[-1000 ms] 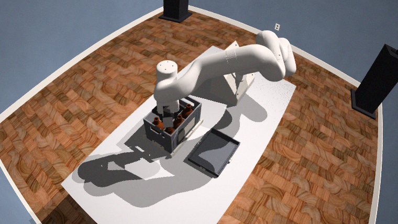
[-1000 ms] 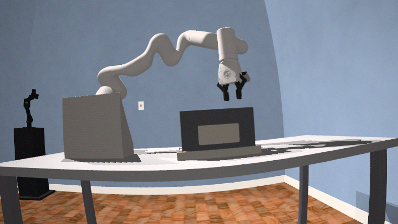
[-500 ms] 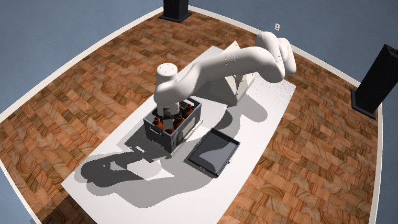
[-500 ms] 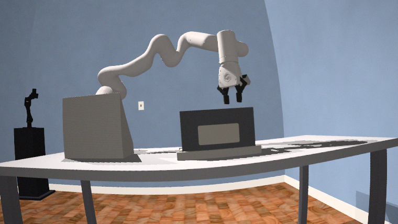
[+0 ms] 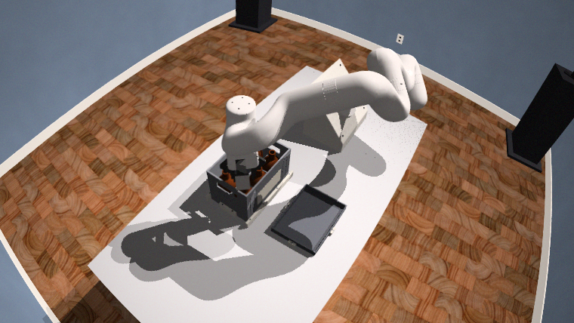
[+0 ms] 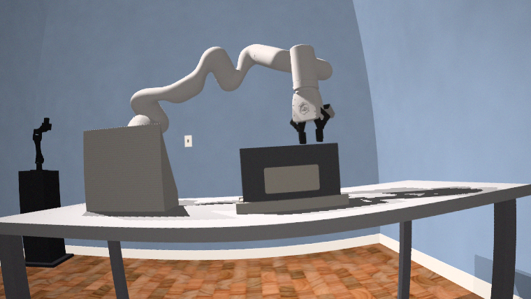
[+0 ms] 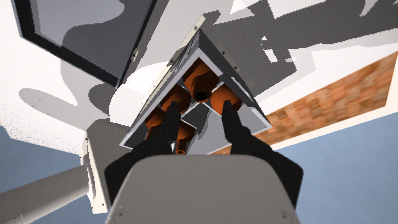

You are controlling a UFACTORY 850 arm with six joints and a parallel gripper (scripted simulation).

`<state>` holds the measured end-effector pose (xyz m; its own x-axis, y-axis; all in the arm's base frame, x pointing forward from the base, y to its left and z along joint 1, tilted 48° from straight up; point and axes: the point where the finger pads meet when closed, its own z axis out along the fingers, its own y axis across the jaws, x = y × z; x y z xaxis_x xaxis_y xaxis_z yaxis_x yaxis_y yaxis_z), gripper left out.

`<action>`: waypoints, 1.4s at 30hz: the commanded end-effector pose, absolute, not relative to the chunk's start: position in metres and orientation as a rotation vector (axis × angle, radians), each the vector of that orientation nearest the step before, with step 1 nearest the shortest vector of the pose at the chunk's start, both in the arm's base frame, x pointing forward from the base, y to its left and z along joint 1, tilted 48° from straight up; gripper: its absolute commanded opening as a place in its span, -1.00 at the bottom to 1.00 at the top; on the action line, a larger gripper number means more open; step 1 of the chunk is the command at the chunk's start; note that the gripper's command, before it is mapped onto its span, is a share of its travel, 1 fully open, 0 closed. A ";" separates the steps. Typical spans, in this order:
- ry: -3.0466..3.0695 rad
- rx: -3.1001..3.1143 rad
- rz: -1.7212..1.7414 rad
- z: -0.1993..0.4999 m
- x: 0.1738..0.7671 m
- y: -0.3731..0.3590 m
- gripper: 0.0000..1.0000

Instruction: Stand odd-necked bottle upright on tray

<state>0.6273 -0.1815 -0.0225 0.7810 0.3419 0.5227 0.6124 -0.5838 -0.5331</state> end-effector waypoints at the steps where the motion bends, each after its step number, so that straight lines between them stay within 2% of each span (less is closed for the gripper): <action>1: -0.705 -2.240 -0.479 -0.025 0.629 -0.179 0.30; 42: -0.705 -2.240 -0.479 -0.028 0.630 -0.176 0.30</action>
<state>0.6290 -0.1745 -0.0288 0.7810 0.3419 0.5227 0.6124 -0.5838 -0.5331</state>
